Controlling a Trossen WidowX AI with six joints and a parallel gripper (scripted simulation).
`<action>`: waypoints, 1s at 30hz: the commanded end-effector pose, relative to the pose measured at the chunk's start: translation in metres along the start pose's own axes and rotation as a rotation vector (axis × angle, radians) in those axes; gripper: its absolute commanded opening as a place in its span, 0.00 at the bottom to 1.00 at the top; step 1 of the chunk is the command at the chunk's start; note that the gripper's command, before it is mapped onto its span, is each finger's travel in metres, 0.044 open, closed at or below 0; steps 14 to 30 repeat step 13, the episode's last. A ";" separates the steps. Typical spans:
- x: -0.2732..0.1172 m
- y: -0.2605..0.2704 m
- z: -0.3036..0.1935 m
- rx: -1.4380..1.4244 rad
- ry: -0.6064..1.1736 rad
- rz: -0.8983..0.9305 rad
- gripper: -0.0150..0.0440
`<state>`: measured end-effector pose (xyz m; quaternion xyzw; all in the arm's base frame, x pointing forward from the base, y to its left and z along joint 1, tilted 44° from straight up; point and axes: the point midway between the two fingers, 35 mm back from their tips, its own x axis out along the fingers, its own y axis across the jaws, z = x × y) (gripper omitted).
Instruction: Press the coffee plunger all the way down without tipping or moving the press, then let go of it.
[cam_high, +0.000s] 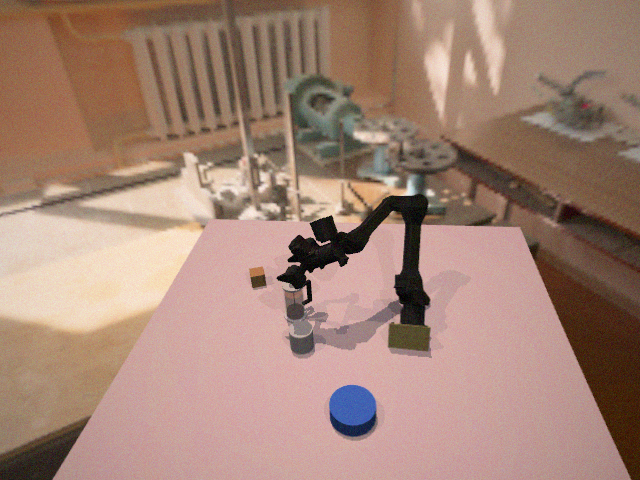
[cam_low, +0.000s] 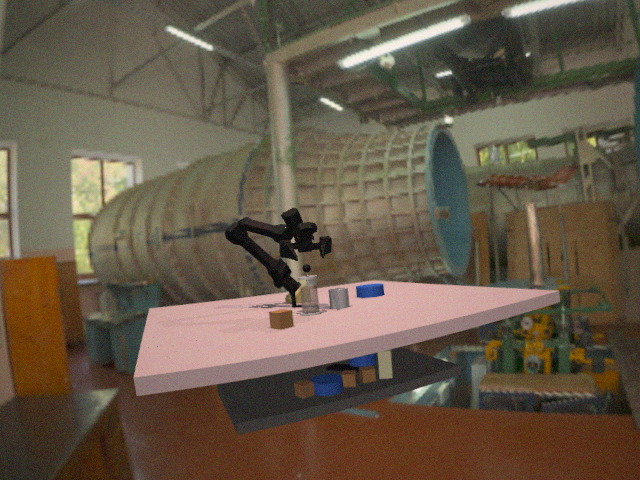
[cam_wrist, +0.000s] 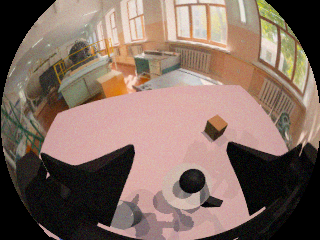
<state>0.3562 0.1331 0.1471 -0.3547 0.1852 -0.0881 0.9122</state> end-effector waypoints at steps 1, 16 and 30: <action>-0.036 -0.011 0.032 0.008 -0.002 -0.012 1.00; -0.038 -0.010 0.032 0.007 -0.002 -0.011 1.00; -0.038 -0.010 0.032 0.007 -0.002 -0.011 1.00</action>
